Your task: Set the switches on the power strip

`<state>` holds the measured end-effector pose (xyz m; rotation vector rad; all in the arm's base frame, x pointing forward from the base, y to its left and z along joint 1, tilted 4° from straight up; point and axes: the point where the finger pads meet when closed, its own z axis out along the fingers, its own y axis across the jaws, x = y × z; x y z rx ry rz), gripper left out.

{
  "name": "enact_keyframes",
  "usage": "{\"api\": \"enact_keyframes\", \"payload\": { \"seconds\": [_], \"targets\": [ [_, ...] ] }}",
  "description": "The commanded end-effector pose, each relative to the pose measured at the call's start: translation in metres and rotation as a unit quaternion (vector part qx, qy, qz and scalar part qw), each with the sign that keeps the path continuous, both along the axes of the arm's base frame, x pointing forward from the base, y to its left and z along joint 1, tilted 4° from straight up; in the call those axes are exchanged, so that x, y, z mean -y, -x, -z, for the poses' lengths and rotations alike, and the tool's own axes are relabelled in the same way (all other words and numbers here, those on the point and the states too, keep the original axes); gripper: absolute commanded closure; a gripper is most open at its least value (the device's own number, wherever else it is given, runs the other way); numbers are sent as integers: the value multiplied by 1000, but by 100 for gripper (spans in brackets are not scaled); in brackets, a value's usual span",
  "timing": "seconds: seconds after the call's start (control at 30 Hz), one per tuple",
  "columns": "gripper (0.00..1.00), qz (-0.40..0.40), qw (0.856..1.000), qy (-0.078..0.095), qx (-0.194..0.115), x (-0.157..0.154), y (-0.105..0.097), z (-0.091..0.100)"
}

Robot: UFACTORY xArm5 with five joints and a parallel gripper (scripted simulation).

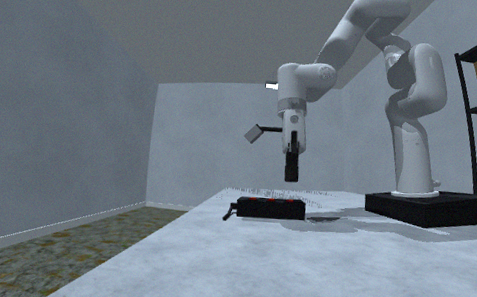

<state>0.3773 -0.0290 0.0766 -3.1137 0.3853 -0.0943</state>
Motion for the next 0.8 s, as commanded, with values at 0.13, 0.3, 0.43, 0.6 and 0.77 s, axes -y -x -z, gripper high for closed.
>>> {"api": "enact_keyframes", "payload": {
  "seconds": [0.13,0.3,0.43,0.6,0.77],
  "targets": [
    [100,0,1000,0,2,0,-1,5],
    [100,0,1000,0,2,0,-2,10],
    [100,0,1000,0,2,0,-2,15],
    [100,0,1000,0,2,0,-2,21],
    [100,0,1000,0,2,0,-3,25]
  ]
}}
